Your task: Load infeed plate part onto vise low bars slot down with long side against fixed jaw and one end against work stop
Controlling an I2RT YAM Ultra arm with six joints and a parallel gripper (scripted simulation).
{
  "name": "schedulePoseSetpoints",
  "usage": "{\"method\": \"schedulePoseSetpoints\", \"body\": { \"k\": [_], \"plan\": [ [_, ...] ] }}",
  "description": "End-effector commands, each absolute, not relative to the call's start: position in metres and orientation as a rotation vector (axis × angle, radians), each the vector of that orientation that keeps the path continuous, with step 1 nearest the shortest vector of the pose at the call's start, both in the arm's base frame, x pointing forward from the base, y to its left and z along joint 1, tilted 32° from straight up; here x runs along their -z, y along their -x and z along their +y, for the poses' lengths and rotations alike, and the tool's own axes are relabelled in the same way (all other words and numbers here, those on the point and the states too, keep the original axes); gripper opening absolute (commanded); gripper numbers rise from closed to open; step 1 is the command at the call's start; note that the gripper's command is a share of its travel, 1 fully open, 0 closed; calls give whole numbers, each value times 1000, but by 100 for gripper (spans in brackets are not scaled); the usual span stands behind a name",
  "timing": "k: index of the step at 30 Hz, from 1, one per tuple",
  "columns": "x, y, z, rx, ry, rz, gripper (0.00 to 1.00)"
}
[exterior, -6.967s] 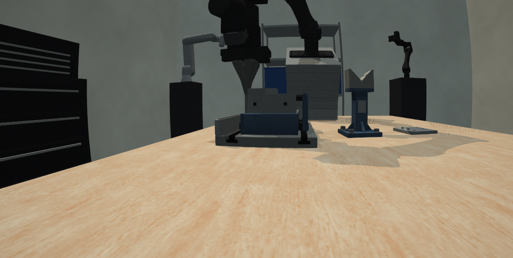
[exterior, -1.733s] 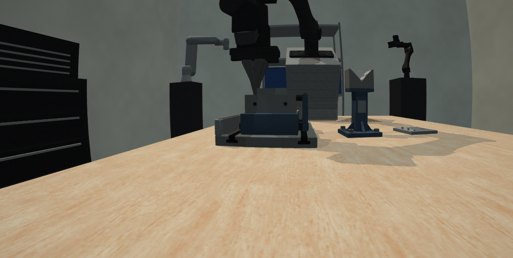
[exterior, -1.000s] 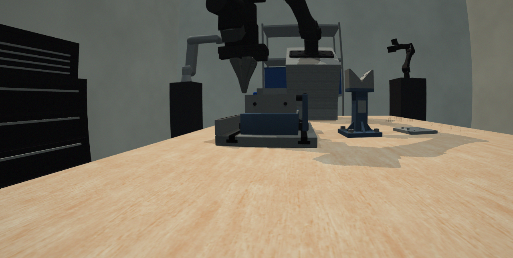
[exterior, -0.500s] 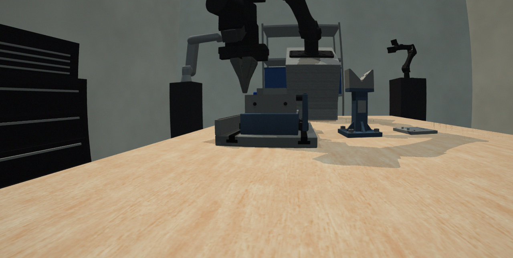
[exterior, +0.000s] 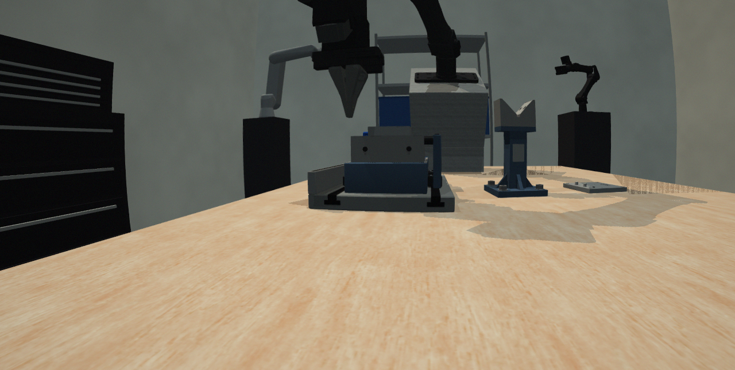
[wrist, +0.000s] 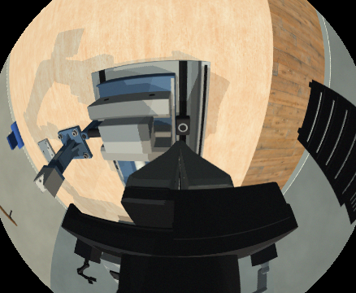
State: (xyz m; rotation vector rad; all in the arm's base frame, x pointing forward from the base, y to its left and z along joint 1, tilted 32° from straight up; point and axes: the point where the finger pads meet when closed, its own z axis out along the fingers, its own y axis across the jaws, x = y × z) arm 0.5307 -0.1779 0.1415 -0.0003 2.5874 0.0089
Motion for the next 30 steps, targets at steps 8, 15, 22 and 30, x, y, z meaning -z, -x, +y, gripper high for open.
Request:
{"method": "schedulePoseSetpoints", "body": {
  "k": [8, 15, 22, 30],
  "plan": [
    [-188, -515, -184, 12, -1, 2544, 0],
    [-197, -509, -184, 12, -1, 2544, 0],
    [-199, -507, -184, 12, -3, 2544, 0],
    [-199, -507, -184, 13, -4, 2545, 0]
  ]
}}
